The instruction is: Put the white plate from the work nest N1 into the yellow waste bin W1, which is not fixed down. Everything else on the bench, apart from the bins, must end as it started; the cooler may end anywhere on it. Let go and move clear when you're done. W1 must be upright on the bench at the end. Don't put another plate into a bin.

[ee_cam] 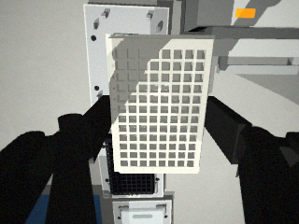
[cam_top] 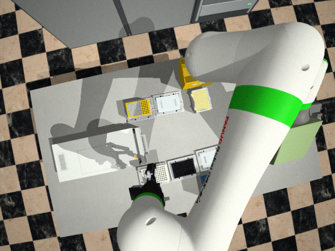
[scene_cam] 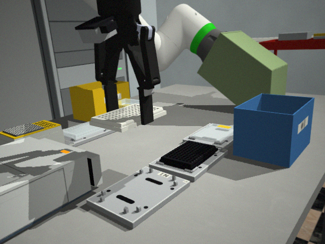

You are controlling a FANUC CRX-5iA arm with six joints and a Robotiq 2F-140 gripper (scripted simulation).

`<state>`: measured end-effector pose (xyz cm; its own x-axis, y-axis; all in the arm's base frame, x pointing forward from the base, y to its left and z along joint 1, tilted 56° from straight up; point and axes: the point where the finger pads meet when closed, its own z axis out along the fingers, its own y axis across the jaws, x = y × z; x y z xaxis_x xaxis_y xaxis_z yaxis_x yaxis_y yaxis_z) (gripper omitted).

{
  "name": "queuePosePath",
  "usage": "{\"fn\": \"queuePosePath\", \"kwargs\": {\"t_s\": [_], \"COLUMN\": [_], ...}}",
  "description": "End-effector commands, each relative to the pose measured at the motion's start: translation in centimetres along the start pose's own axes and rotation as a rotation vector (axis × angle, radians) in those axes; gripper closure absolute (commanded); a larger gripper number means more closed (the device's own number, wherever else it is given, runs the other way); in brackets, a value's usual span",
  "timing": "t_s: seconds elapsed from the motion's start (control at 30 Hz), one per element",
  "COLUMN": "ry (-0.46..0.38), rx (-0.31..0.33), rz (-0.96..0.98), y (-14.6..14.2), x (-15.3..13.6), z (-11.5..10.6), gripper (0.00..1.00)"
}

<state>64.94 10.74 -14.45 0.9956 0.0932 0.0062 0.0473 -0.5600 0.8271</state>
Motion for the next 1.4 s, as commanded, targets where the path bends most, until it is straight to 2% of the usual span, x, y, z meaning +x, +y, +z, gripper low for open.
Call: {"fn": "queuePosePath", "kwargs": {"t_s": [0.0,1.37], "ry": [0.004,0.004], "rx": [0.002,0.001], "rz": [0.0,0.0], "y": [1.0,8.7], "x": [-0.6,-6.0], "z": [-0.2,-0.1], "gripper": [0.9,0.9]}}
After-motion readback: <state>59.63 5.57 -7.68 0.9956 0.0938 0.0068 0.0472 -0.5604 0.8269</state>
